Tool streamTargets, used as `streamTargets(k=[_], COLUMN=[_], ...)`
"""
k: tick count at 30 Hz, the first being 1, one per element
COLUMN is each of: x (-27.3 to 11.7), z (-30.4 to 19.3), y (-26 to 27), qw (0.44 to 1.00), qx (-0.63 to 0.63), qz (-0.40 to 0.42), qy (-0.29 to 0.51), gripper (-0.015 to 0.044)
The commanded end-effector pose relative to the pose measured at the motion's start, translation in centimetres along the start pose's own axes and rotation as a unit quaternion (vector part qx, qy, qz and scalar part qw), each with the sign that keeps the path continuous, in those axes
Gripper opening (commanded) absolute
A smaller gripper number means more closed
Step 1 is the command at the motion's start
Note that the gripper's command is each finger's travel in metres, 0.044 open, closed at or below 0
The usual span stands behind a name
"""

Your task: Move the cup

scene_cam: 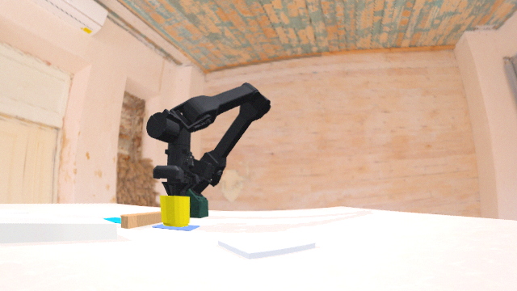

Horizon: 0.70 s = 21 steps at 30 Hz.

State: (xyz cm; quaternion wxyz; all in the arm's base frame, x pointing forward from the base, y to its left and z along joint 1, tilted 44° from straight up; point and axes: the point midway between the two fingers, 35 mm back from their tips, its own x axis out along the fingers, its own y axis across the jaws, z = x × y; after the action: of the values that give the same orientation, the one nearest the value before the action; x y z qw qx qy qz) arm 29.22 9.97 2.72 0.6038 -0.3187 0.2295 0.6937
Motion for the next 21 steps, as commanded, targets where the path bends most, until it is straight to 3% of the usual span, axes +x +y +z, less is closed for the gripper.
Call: streamTargets(k=[1,7,21], x=[0.0,0.0,-4.2], z=[0.0,0.0,-0.1], y=[0.0,0.0,-0.1], qw=[1.0,1.0,1.0], qx=[0.0,0.0,0.002], qz=[0.0,0.0,0.001], qy=[0.0,0.0,0.0], gripper=[0.0047,0.0,0.0])
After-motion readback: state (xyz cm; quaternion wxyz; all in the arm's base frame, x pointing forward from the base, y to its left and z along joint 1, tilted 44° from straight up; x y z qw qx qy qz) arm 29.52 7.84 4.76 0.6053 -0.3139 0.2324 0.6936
